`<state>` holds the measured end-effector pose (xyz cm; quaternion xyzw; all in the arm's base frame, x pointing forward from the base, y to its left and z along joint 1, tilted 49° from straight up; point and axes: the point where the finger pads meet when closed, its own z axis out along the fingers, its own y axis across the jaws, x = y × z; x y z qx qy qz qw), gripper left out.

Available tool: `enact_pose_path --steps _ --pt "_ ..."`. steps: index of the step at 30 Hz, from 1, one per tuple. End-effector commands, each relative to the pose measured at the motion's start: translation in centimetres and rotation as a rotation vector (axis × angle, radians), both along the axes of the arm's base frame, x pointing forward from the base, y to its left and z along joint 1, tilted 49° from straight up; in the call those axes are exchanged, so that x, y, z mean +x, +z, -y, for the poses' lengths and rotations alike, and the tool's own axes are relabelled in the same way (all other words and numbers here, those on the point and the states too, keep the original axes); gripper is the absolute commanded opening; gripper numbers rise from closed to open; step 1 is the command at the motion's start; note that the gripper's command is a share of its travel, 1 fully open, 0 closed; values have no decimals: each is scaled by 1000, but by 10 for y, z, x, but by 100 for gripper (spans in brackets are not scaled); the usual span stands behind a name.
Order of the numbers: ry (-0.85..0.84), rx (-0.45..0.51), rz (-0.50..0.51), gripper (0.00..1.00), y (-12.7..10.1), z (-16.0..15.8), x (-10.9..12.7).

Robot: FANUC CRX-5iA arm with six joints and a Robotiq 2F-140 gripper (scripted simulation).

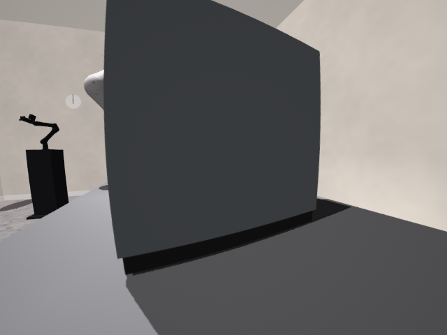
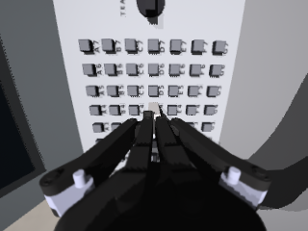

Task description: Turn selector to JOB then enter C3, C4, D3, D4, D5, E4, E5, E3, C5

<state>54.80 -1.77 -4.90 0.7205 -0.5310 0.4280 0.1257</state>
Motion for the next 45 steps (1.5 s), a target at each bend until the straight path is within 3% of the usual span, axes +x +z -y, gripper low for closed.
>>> enact_pose_path --steps 1,45 --pt "0 1 0 0 0 0 0" --pt "0 1 0 0 5 -5 -4"
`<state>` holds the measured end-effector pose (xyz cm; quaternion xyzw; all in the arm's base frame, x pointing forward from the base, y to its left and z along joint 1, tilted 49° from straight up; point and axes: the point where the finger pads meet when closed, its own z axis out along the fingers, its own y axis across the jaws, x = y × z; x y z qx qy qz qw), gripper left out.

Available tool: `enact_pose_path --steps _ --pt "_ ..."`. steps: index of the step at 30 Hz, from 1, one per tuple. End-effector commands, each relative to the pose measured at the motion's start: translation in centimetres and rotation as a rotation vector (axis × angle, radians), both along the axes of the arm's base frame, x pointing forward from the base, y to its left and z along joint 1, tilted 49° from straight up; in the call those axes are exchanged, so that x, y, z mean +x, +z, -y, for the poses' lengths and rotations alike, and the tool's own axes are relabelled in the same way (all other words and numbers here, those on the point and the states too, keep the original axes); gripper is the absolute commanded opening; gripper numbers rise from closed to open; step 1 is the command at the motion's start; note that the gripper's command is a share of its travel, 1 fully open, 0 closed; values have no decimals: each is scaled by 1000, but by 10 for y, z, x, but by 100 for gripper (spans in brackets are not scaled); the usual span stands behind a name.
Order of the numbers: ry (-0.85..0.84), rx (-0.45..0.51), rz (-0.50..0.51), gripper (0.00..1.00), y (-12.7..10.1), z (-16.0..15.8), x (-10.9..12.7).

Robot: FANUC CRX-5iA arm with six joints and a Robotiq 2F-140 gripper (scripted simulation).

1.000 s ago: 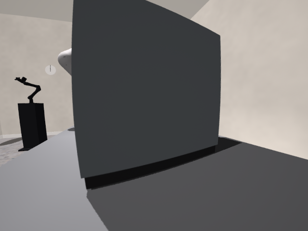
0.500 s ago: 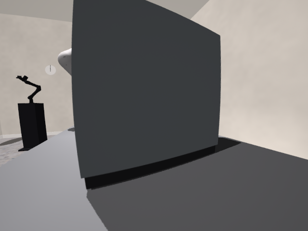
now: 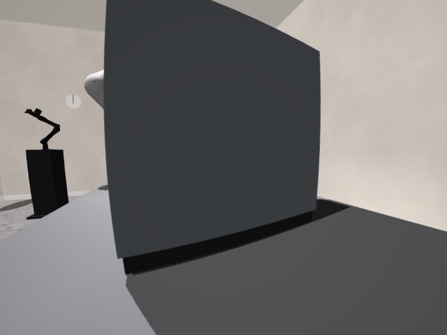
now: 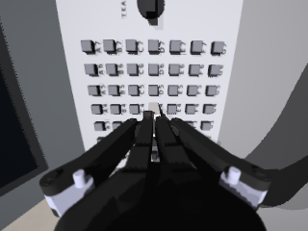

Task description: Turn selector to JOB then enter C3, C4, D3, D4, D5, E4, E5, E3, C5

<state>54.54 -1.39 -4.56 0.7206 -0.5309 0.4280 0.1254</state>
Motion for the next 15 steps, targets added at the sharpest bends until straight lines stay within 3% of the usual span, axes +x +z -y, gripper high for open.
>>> enact_pose_path --steps 1,15 --pt "0 0 0 0 2 -3 -2" --pt "0 0 0 0 15 -16 -12"
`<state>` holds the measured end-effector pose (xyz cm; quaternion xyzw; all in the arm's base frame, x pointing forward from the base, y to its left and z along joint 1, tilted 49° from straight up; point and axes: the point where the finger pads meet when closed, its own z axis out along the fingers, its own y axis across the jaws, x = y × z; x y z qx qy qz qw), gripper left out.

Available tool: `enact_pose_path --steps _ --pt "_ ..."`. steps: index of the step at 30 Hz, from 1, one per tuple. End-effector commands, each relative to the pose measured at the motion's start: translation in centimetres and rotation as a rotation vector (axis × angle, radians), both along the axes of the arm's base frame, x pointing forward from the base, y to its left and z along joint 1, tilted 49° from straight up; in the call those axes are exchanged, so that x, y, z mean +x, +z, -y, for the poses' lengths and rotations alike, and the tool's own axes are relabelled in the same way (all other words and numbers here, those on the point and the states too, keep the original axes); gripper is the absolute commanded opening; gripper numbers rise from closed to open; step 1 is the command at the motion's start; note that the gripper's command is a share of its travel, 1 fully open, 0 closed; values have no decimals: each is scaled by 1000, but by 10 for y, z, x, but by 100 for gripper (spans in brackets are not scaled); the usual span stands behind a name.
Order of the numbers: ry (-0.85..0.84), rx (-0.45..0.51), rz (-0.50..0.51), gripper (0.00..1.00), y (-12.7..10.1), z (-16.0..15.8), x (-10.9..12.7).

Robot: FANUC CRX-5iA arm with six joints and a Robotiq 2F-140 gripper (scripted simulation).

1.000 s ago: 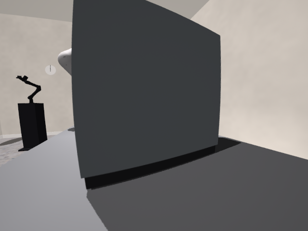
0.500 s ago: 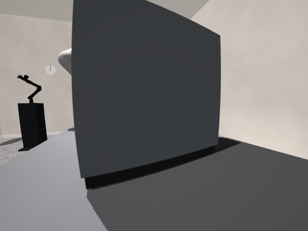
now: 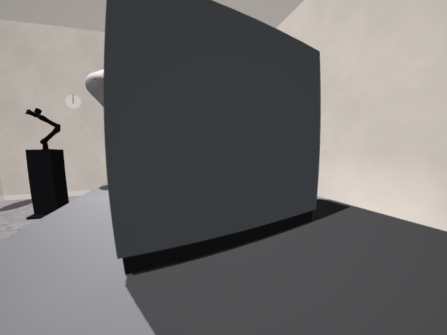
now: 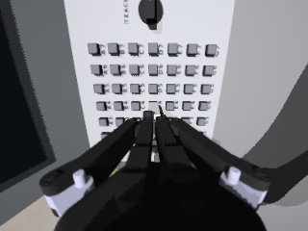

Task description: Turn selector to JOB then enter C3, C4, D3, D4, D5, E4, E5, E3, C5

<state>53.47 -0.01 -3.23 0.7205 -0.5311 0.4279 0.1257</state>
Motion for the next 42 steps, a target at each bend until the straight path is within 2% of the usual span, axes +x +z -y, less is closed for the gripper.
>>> enact_pose_path --steps 1,15,23,27,42 --pt "0 0 0 0 2 -3 -2" --pt "0 0 0 0 6 -4 -3" --pt "0 0 0 0 27 15 -1" --pt "0 0 0 0 29 17 -1" --pt "0 0 0 0 24 23 3"
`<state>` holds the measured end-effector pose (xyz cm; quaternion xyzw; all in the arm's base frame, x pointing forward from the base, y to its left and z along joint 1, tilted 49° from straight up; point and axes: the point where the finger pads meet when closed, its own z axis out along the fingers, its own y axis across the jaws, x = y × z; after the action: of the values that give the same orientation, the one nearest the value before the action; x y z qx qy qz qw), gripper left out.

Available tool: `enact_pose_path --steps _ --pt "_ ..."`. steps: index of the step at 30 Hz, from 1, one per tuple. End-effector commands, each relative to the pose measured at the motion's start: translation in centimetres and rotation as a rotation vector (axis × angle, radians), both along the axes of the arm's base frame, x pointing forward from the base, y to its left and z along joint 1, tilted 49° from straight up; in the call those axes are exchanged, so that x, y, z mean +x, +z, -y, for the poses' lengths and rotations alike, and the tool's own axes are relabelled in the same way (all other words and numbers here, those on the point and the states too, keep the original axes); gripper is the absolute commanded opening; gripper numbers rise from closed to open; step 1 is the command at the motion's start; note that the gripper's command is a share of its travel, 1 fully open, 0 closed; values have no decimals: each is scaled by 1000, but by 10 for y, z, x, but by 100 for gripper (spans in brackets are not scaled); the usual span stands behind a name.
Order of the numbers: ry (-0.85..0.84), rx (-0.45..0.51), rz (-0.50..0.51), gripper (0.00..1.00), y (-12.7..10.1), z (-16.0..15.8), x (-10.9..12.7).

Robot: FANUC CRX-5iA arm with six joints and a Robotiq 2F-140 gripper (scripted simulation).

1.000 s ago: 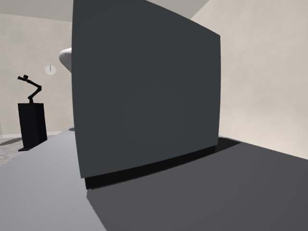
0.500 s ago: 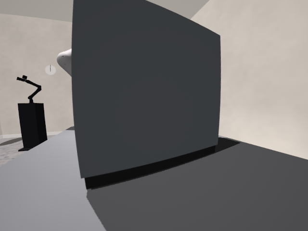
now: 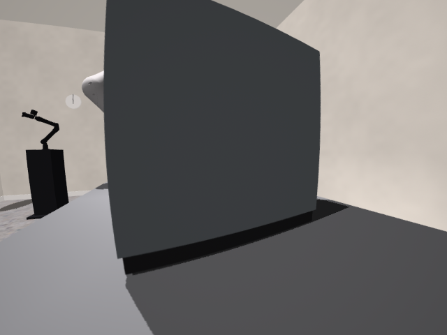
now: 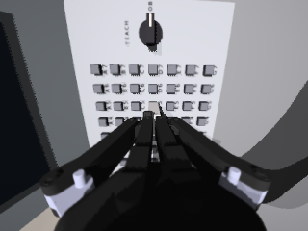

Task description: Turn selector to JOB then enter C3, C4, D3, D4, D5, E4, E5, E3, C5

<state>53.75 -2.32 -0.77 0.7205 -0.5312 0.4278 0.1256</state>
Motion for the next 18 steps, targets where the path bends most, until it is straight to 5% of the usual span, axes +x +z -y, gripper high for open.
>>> enact_pose_path --steps 1,18 --pt "0 0 0 0 -1 1 1" --pt "0 0 0 0 -8 8 7"
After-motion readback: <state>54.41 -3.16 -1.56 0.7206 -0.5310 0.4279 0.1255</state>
